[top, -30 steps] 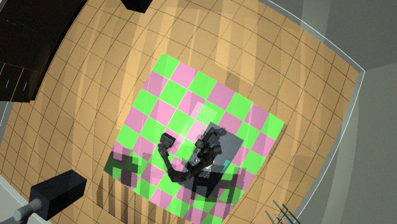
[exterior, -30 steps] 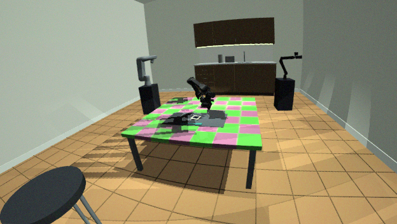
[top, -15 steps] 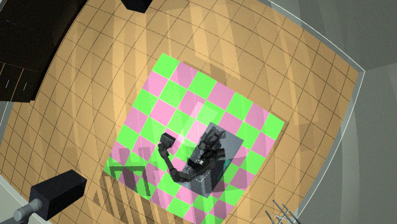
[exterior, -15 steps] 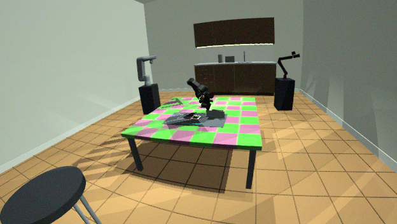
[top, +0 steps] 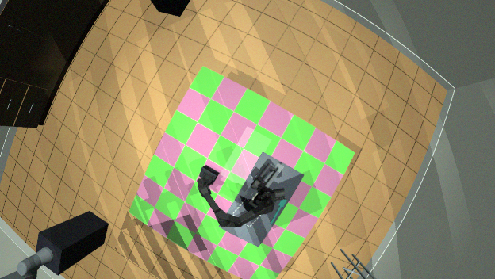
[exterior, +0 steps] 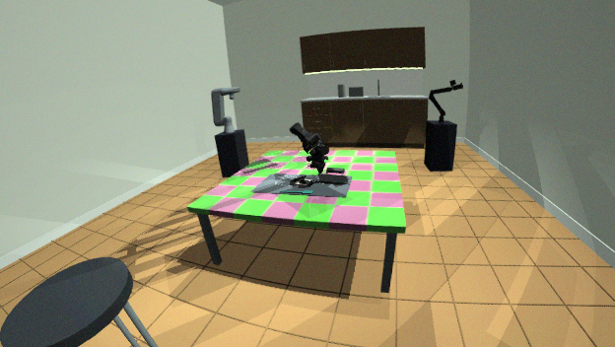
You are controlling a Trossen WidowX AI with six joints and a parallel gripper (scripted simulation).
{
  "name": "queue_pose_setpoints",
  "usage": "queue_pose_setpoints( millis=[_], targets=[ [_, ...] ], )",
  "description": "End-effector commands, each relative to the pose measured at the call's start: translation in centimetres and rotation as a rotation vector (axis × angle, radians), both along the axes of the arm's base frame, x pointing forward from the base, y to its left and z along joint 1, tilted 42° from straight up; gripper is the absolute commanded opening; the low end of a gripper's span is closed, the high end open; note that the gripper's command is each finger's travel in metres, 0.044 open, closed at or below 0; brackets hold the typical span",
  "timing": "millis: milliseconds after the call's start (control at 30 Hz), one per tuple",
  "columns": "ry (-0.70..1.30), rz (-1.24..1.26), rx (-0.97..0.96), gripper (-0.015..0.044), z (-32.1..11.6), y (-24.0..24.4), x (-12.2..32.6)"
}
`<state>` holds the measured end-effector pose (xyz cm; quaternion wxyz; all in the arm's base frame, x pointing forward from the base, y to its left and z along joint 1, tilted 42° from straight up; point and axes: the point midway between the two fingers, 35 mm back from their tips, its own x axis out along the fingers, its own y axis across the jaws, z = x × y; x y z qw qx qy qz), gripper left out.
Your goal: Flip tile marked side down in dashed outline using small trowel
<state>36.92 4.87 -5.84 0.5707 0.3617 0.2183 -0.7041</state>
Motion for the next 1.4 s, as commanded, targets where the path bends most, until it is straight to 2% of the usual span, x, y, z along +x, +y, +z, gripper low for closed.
queue_pose_setpoints(
  millis=[0,200,533,1200,1367],
  targets=[
    [-0.003,0.006,-0.004,0.0100,0.2,-0.2,0.9],
    [-0.003,0.006,-0.004,0.0100,0.4,-0.6,2.2],
    [-0.004,-0.001,0.001,0.0100,0.2,-0.4,1.5],
    [0.001,0.006,-0.001,0.0100,0.7,3.2,-6.7],
    [0.002,0.006,-0.002,0.0100,0.7,3.2,-7.1]
  ],
)
